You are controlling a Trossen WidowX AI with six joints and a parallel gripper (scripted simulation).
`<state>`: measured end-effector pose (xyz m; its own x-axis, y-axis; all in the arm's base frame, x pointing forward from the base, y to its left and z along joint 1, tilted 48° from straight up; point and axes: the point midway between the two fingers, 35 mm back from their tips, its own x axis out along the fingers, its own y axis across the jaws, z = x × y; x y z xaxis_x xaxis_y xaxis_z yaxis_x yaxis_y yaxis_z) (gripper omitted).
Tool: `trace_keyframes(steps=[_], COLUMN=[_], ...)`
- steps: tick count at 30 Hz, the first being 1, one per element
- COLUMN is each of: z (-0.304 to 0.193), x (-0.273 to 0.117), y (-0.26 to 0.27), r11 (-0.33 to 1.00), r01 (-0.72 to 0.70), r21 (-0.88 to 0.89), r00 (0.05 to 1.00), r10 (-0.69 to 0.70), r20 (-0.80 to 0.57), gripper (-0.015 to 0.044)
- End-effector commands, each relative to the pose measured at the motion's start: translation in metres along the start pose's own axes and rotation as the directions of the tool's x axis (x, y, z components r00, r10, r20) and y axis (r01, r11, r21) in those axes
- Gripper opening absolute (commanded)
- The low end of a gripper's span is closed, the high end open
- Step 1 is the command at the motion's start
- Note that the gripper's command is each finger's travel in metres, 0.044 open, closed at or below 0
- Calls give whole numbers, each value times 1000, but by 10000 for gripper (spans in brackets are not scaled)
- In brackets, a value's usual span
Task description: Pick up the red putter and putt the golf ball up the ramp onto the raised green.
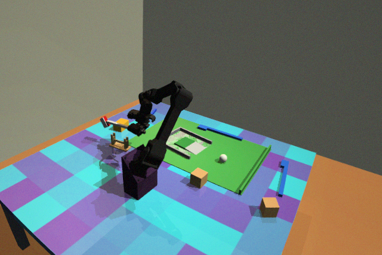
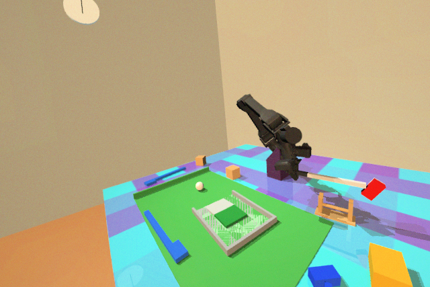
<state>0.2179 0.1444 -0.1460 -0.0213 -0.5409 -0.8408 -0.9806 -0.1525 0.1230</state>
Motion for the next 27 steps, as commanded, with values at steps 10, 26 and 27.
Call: trace_keyframes(steps=[10,26,27], z=[-22,-113,-120], x=[-25,-69,-71], y=[-15,-39,-40], r11=[991,875,862], r01=[18,40,43], r21=[131,482,506], r00=[1000,998,998], r10=[-20,-59,-62], r20=[15,24,21], gripper=[0,0,0])
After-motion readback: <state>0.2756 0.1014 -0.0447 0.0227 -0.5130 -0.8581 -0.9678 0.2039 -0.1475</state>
